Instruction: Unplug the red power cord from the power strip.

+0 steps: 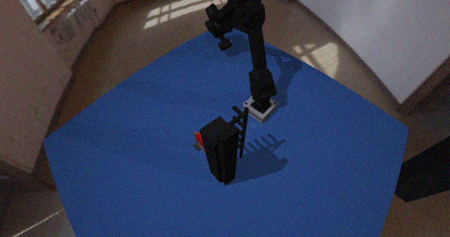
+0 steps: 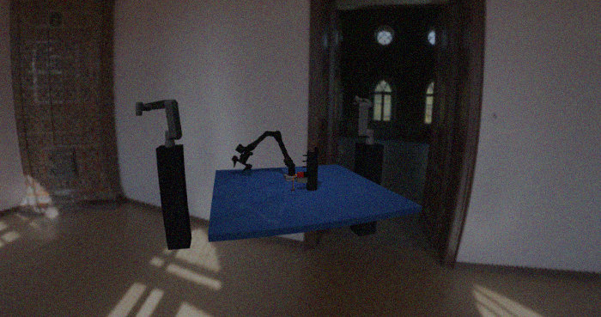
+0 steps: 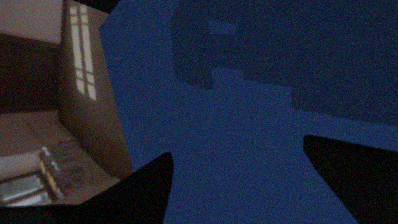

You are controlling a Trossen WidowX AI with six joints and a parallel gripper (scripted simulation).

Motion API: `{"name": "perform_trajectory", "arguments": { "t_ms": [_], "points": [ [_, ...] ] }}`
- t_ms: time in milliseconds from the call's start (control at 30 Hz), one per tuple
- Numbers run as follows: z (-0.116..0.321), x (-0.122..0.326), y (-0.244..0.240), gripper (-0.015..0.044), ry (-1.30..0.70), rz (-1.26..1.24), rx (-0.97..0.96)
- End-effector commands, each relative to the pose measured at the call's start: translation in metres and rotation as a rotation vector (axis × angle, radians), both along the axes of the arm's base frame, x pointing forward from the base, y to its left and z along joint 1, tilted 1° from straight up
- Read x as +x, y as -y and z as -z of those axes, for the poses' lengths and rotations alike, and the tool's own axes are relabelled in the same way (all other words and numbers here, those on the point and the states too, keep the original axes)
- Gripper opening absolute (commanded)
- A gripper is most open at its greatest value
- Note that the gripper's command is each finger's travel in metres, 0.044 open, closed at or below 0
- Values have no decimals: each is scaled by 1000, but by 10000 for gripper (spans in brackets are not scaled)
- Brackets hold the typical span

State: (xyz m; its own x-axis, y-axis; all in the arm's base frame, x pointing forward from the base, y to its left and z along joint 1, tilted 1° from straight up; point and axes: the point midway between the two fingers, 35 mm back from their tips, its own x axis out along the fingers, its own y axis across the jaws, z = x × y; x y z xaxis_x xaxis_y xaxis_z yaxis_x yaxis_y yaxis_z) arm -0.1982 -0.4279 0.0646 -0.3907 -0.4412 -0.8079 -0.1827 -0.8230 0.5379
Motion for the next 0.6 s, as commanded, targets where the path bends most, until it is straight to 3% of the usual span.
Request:
{"name": "perform_trajectory", "arguments": {
  "t_ms": [0, 267, 567],
  "points": [
    [0, 3, 1, 374, 1, -7, 2],
    [-8, 137, 14, 164, 54, -303, 90],
    [-20, 296, -29, 160, 86, -680, 226]
  ]
}}
